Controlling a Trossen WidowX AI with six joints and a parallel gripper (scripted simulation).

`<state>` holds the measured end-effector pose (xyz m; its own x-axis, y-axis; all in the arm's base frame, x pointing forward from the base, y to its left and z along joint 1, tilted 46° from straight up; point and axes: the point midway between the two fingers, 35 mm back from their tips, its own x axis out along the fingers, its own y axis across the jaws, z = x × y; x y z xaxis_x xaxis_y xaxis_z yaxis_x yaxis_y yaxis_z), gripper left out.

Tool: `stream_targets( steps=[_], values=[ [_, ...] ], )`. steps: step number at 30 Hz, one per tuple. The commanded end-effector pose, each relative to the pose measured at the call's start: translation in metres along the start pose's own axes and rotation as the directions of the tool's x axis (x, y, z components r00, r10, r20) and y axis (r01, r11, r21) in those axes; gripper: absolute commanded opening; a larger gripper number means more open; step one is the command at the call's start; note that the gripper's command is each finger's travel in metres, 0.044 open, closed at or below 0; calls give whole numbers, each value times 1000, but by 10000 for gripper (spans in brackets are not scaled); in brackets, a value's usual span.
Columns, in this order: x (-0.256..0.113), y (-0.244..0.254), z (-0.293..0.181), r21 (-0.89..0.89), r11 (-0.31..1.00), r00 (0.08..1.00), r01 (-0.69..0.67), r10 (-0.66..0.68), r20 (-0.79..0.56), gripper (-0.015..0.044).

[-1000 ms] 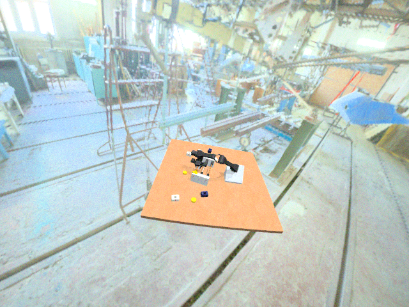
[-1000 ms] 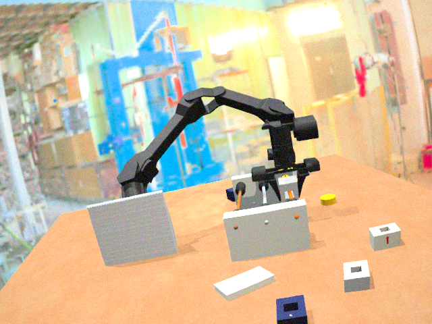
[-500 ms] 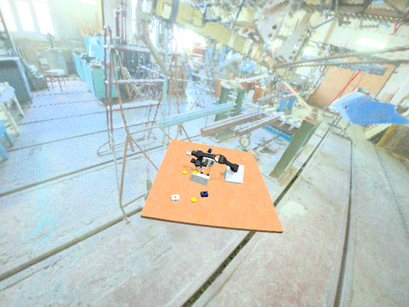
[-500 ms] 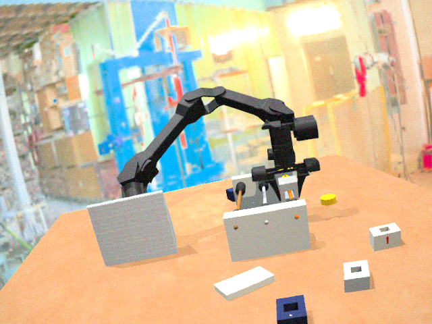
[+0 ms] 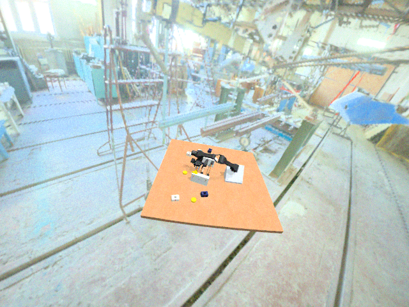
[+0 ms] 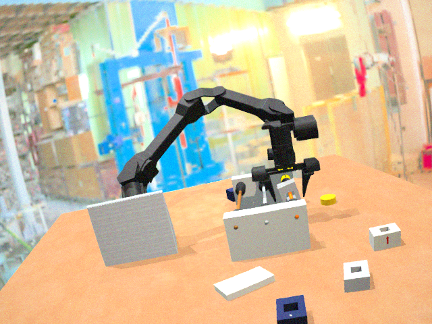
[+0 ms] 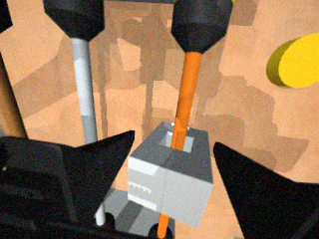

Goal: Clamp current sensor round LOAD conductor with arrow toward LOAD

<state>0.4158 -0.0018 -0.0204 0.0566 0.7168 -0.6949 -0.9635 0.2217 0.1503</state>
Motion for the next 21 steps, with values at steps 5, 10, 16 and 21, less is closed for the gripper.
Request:
stream_targets(
  steps=[5,10,16,21],
  values=[
    [0,0,0,0,1000,1000,0,0,0,309],
    [0,0,0,0,1000,1000,0,0,0,276],
    [0,0,0,0,1000,1000,0,0,0,236],
    [0,0,0,0,1000,1000,0,0,0,202]
  ],
)
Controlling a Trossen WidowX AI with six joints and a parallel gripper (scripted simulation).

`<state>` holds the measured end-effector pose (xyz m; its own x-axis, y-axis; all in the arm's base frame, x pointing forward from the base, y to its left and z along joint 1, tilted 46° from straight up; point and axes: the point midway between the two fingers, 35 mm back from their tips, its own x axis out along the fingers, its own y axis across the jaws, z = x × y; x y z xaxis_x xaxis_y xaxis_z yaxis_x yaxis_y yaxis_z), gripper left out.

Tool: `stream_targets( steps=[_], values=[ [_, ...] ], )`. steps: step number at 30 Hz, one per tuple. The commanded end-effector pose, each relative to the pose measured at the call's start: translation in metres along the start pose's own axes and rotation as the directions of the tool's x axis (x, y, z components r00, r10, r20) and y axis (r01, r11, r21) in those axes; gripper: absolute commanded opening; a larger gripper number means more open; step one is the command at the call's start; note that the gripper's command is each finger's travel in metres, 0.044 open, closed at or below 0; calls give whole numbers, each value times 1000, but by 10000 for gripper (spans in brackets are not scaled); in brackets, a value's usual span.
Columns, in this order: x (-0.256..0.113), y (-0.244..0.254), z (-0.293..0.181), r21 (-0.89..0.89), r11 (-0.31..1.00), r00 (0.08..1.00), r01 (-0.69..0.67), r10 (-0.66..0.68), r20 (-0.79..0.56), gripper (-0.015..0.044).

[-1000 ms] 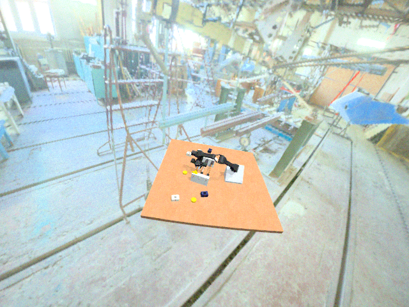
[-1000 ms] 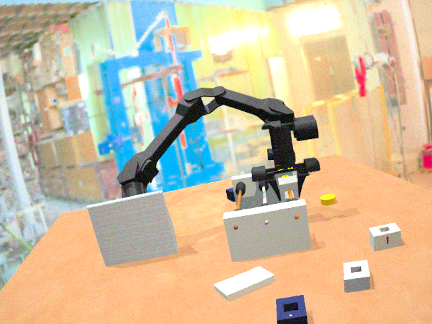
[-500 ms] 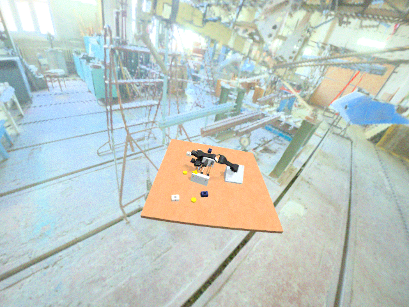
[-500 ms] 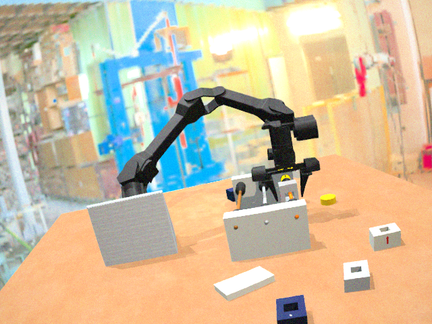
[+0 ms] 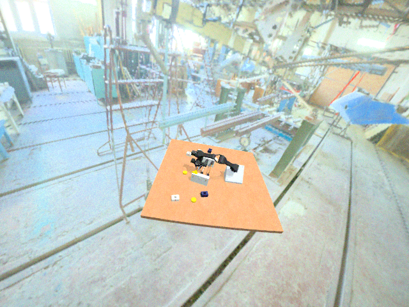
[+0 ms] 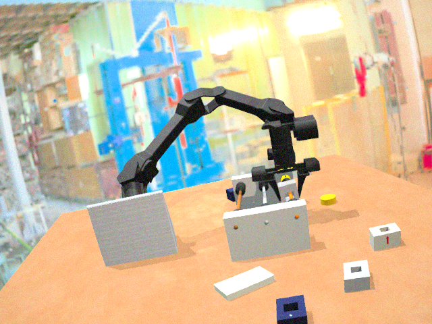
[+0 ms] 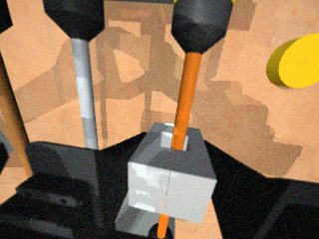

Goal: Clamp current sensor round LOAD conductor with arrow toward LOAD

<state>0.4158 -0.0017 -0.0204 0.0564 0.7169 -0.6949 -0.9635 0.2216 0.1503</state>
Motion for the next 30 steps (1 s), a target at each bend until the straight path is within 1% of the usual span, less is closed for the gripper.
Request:
stream_targets(
  steps=[1,6,7,8,16,23,30],
  values=[
    [0,0,0,0,1000,1000,0,0,0,176],
    [-4,0,0,1,1000,1000,5,-6,2,45],
    [0,0,0,0,1000,1000,0,0,0,18],
    [0,0,0,0,1000,1000,0,0,0,0],
    [0,0,0,0,1000,1000,0,0,0,0],
    [0,-3,0,0,998,998,-67,67,0,0],
    [0,-4,0,0,998,998,-70,70,0,0]
  ],
)
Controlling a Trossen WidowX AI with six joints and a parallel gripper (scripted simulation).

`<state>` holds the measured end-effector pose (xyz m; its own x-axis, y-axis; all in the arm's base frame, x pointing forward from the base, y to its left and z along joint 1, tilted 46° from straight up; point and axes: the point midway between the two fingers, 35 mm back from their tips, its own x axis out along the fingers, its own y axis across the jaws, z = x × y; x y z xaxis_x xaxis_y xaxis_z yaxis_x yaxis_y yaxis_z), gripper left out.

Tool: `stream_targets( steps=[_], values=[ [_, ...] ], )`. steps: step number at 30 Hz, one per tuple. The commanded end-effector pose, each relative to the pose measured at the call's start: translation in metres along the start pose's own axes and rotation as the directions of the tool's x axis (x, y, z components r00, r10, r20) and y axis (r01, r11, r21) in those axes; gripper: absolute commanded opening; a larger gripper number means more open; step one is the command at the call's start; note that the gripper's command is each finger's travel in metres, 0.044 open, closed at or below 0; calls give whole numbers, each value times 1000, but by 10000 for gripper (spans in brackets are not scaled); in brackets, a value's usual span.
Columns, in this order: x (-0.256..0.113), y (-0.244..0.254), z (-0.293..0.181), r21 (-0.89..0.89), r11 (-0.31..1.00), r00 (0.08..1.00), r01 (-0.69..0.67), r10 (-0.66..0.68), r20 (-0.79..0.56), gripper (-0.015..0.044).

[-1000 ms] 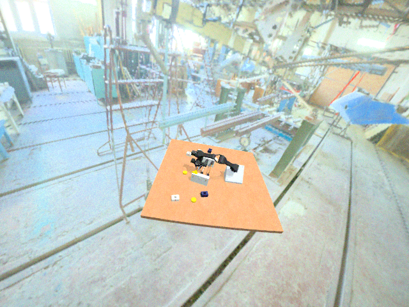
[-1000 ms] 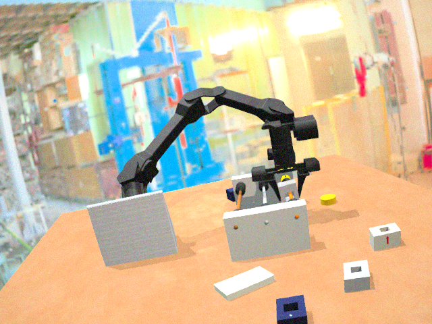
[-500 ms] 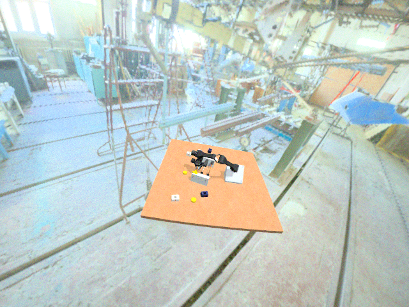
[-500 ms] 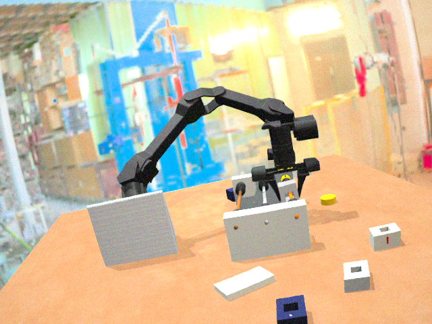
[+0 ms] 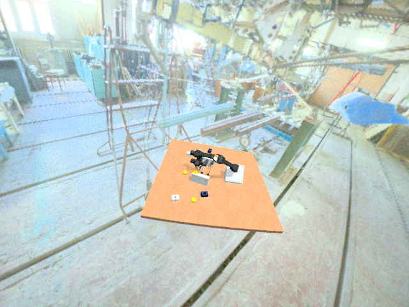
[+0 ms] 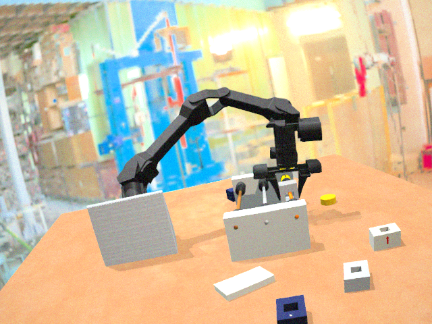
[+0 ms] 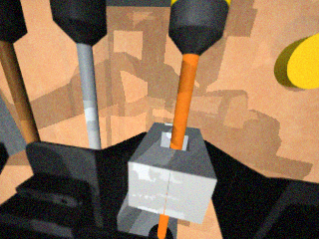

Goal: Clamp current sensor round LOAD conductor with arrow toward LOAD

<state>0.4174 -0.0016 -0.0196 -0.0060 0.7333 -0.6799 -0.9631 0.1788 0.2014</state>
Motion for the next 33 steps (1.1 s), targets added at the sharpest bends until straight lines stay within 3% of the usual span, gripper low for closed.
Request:
stream_targets(
  steps=[1,14,24,33],
  values=[
    [0,-3,-1,-8,1000,1000,-4,4,-5,0],
    [5,-3,-1,-5,1000,1000,-4,4,-3,0],
    [0,-2,0,-1,1000,1000,-5,5,-1,261],
    [0,-2,0,-1,1000,1000,-5,5,-1,261]
  ],
)
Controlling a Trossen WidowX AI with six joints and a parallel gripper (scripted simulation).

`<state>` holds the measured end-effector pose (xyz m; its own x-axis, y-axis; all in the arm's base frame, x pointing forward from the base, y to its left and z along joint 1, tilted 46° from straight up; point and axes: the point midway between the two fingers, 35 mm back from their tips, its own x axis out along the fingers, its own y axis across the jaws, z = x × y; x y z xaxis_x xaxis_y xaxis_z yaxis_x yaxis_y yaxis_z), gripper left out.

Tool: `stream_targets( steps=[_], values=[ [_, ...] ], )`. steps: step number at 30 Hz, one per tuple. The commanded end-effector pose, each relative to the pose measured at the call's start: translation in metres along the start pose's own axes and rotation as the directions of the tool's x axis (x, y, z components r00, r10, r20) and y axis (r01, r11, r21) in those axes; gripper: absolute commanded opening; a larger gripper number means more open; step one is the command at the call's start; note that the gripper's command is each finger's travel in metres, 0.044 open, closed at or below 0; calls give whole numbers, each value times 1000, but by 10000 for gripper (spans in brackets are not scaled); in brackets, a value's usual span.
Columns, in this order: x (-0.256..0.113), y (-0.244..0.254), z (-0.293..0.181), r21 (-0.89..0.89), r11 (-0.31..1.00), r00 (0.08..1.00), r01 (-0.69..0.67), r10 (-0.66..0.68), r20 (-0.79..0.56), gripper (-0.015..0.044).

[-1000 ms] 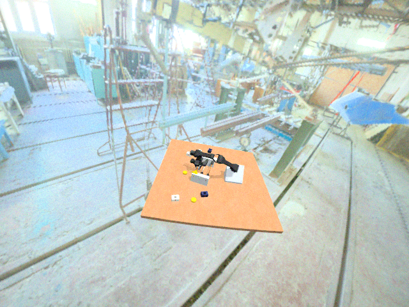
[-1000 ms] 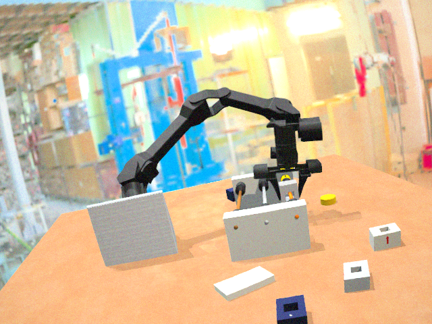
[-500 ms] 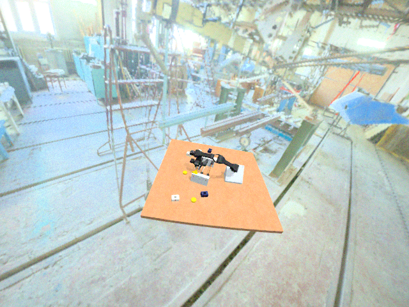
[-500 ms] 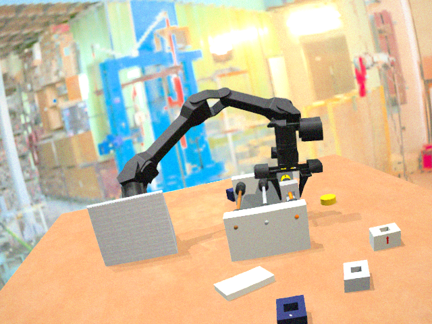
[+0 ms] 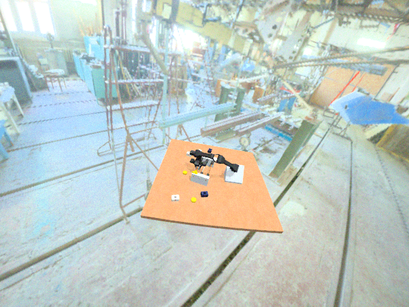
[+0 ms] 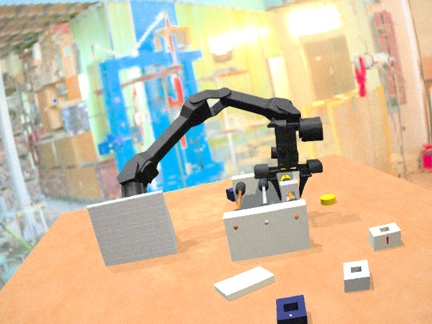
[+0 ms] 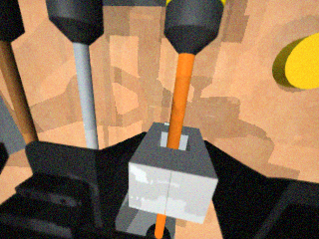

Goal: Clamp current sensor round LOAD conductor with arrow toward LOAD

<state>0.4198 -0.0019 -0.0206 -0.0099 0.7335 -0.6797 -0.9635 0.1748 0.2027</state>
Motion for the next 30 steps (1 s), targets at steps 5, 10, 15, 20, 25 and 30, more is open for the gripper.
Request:
stream_targets(
  steps=[5,10,15,20,25,30],
  values=[
    [0,0,0,1,1000,1000,-1,1,0,261],
    [0,0,0,1,1000,1000,-1,1,0,261],
    [0,0,0,1,1000,1000,-1,1,0,261],
    [0,0,0,1,1000,1000,-1,1,0,261],
    [0,0,0,0,1000,1000,0,0,0,255],
    [0,0,0,0,1000,1000,0,0,0,221]
  ],
)
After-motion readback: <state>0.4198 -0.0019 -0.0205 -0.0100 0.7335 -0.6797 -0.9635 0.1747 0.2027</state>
